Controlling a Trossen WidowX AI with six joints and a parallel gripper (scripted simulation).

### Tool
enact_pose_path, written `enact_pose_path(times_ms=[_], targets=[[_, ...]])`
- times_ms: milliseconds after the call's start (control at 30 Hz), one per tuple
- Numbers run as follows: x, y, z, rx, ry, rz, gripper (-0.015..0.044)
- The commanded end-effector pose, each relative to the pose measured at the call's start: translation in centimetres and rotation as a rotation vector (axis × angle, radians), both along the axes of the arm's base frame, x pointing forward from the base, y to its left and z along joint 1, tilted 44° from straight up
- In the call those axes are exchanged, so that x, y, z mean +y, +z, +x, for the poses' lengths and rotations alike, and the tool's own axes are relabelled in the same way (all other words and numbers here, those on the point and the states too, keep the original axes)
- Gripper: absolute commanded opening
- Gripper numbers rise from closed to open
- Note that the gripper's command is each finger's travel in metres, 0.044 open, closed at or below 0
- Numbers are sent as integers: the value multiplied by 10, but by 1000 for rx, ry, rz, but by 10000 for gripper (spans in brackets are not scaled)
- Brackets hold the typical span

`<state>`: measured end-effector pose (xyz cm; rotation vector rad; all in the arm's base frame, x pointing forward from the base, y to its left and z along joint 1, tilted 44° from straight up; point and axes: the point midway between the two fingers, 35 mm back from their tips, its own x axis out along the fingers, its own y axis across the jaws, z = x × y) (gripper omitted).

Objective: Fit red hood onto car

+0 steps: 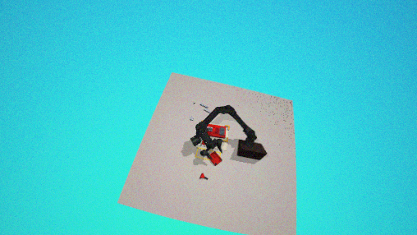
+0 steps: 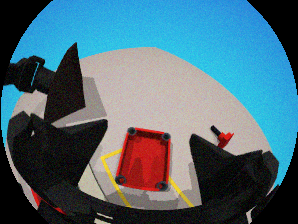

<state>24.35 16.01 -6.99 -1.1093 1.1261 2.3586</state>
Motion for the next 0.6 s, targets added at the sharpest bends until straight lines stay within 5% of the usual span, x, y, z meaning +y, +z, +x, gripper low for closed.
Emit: enact_pose_path(times_ms=[0, 567], targets=[[-2, -2, 0, -1, 6, 1, 440], [-9, -9, 3, -5, 6, 3, 440]])
